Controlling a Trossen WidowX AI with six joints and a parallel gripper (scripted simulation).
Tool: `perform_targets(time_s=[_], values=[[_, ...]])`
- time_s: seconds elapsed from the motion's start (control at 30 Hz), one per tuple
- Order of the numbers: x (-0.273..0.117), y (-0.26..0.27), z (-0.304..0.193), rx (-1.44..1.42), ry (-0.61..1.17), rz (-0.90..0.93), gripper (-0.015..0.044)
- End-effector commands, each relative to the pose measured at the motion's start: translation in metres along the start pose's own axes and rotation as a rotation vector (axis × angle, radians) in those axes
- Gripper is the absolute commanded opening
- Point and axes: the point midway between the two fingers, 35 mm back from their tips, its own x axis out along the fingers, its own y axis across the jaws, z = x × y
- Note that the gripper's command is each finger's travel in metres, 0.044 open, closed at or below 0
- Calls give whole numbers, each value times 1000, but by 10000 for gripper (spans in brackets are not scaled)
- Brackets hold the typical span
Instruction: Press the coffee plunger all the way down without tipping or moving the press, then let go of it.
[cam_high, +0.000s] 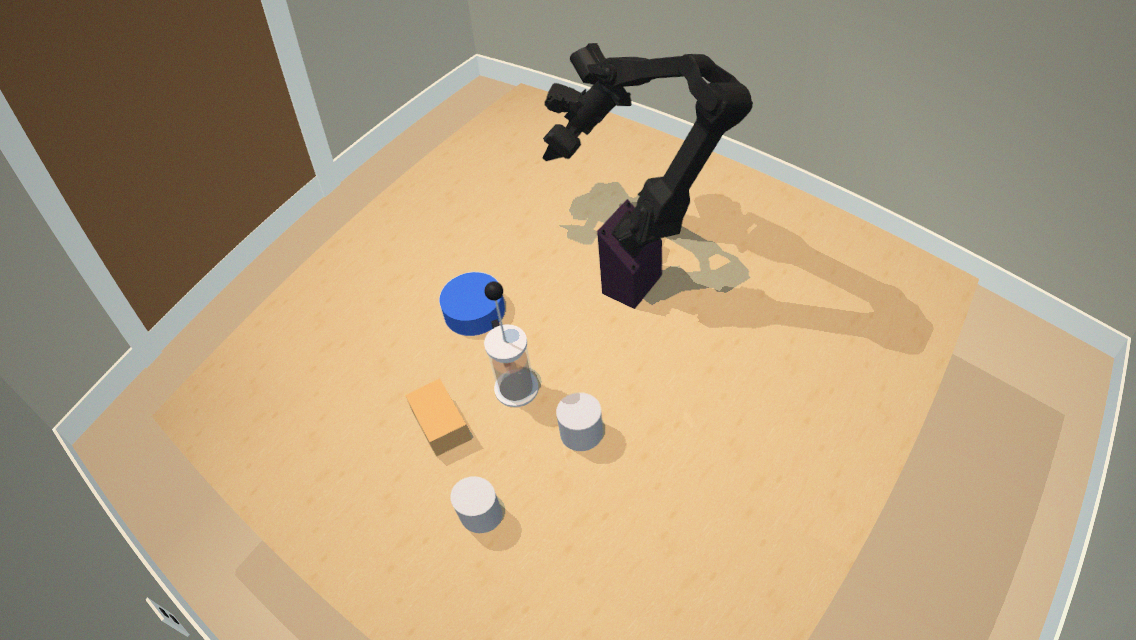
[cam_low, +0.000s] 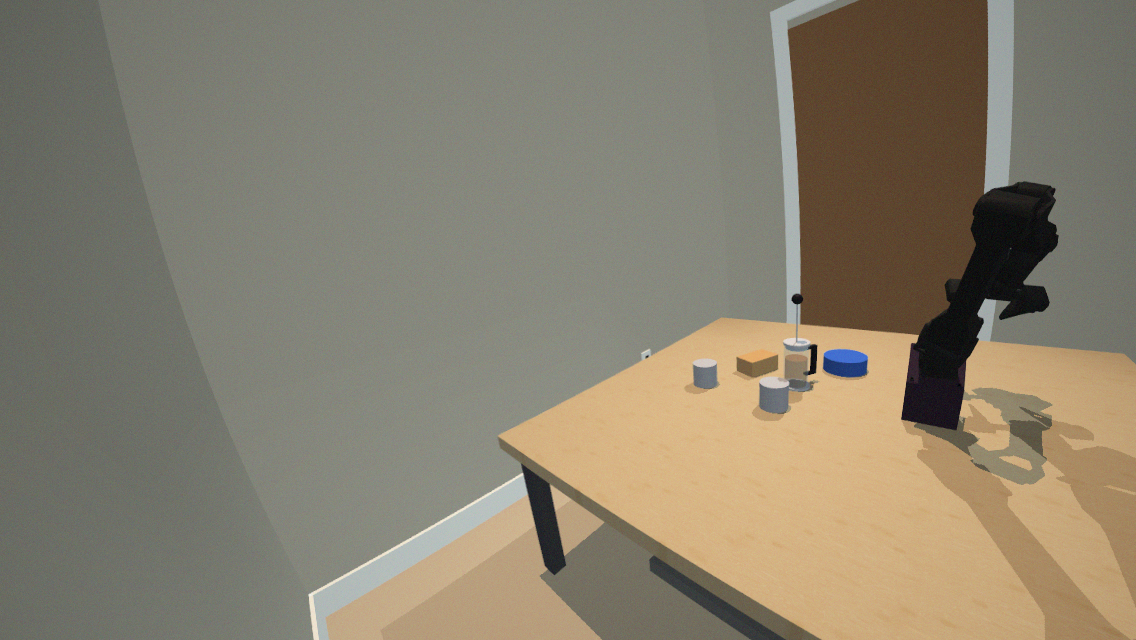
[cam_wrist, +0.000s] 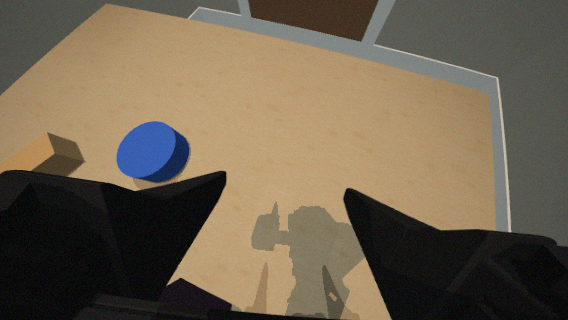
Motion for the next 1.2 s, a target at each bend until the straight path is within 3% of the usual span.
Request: perform_targets(time_s=[0.0, 0.37, 0.73, 0.9, 1.17], values=[[-15, 47, 38, -114, -113, 53, 440], [-61, 212, 76, -452, -317, 350, 440], [-118, 378, 3, -833, -301, 792, 440], [-122, 393, -18, -882, -276, 854, 440], [-79, 385, -50, -880, -277, 854, 440]])
